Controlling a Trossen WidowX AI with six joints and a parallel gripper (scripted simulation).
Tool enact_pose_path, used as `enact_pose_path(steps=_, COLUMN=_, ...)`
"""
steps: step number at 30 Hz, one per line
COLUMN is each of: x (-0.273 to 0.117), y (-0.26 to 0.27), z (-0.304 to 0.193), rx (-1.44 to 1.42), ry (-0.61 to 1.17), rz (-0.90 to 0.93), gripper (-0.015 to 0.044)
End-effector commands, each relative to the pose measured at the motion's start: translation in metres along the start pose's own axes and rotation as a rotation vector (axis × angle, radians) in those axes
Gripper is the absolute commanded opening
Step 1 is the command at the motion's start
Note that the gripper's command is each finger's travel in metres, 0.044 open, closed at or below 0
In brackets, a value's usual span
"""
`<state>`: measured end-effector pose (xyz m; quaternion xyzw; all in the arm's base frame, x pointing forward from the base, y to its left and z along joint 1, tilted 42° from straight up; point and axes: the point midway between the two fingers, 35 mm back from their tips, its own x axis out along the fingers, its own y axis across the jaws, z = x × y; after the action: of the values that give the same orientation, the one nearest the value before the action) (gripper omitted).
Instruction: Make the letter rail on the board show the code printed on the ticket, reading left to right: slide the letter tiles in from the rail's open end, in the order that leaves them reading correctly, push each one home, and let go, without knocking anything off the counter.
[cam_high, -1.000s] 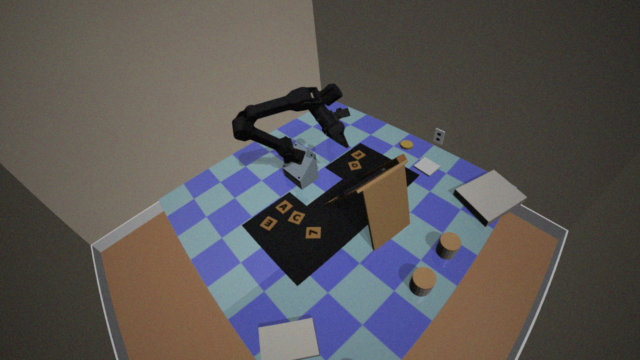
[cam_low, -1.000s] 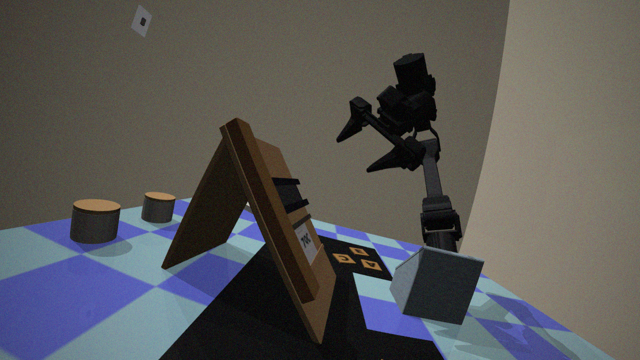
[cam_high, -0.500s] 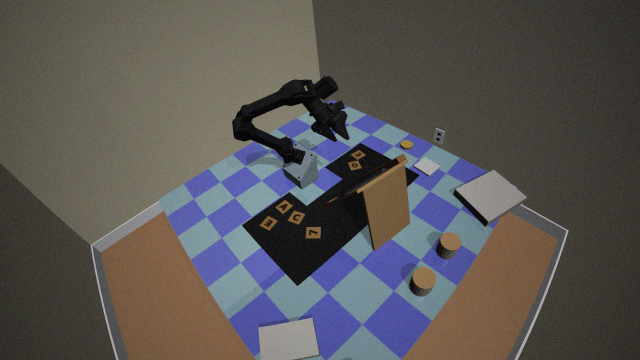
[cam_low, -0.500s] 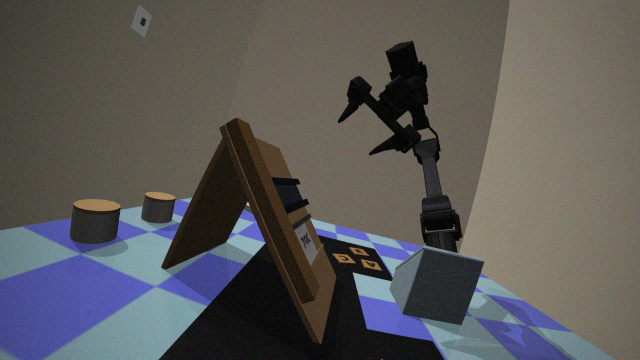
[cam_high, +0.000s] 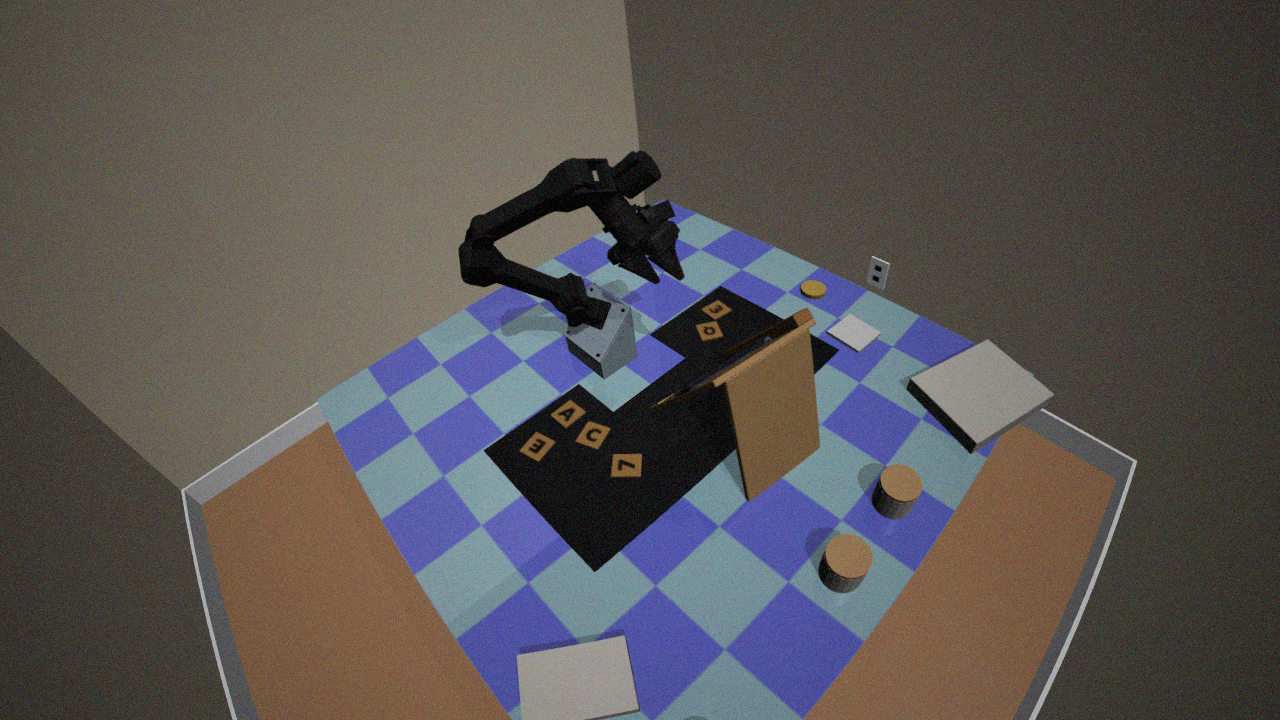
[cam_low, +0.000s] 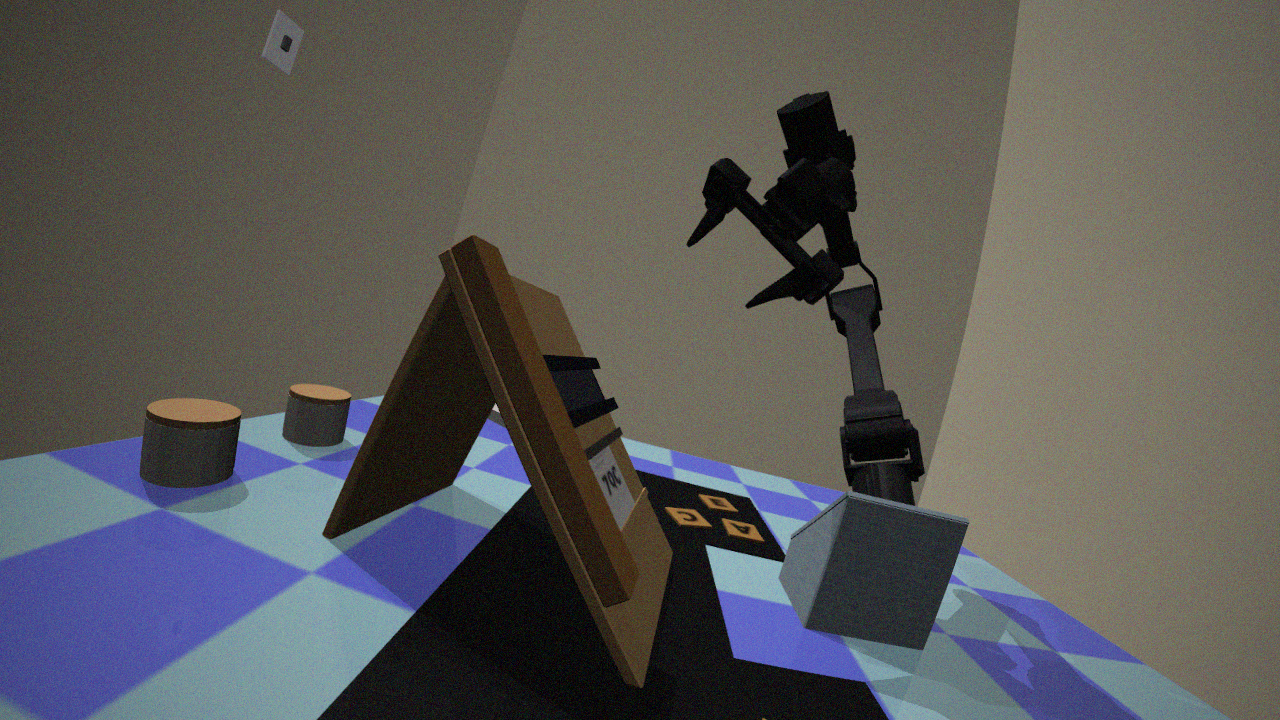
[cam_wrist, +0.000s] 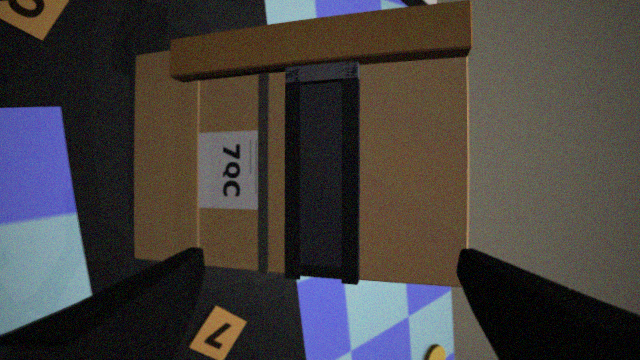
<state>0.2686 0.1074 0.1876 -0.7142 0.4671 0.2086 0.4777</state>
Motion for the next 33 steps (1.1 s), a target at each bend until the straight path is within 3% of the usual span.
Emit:
enact_pose_path(steps=1, x=-0.004, y=0.0, z=-0.004, rx=0.004, ry=-0.005, rz=-0.002, gripper=0.044)
enact_pose_path(steps=7, x=-0.004, y=0.0, z=-0.004, rx=0.004, ry=-0.005, rz=-0.002, gripper=0.044)
enact_pose_path(steps=10, x=0.003, y=-0.004, z=-0.009, rx=0.121, ry=0.002, rz=0.009, gripper=0.0361)
enact_pose_path(steps=11, x=0.008, y=-0.007, z=-0.013, rx=0.211, ry=0.008, rz=0.017, gripper=0.034)
enact_pose_path(steps=20, x=0.076, y=-0.033, z=-0.088, rx=1.425, ry=0.137, rz=0.044, gripper=0.034)
enact_pose_path(steps=33, x=0.127, y=-0.033, z=-0.157, rx=2.402, ry=0.27, rz=-0.088, gripper=0.034)
